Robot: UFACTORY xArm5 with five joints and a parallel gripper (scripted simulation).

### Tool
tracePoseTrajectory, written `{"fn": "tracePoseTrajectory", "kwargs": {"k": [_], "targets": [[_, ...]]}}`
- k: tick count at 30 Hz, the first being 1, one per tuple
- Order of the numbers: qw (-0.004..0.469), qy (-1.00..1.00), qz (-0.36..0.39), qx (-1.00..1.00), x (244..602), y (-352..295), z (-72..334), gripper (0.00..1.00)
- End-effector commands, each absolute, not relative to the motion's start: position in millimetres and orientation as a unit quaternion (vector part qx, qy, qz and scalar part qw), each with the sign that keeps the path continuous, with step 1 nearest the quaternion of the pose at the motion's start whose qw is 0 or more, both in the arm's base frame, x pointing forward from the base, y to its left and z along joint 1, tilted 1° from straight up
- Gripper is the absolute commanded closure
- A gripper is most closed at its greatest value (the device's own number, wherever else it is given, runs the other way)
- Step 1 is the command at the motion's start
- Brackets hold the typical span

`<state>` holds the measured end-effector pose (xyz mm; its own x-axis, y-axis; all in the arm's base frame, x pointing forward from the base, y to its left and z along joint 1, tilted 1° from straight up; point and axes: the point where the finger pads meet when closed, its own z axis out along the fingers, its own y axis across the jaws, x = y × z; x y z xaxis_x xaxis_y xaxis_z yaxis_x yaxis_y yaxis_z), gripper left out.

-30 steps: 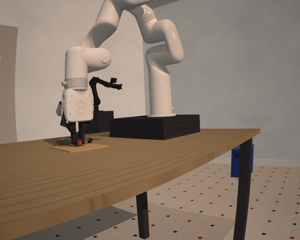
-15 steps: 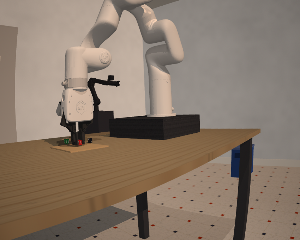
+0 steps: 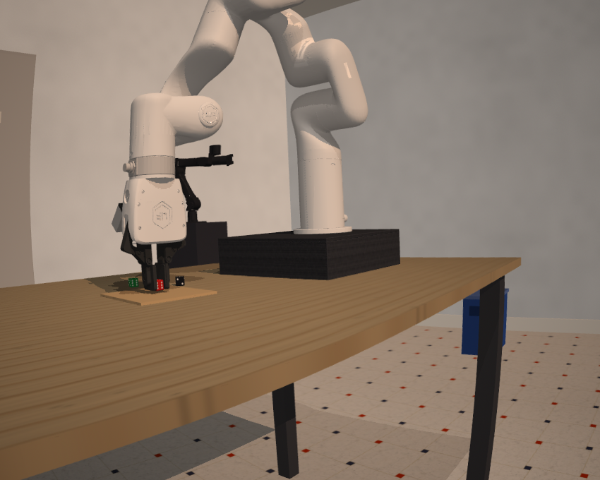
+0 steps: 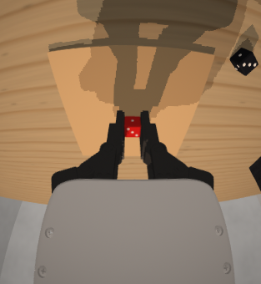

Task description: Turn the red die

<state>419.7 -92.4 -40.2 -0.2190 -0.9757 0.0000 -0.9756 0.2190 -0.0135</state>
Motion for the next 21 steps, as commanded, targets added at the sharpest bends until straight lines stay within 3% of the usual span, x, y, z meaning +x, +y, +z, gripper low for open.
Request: {"fn": "tracePoseTrajectory", "kwargs": {"k": [1, 21], "targets": [[0.005, 0.781, -0.007, -0.625, 421.0, -92.7, -39.2, 0.89], [0.005, 0.781, -0.007, -0.625, 421.1, -92.3, -42.0, 0.89]]}}
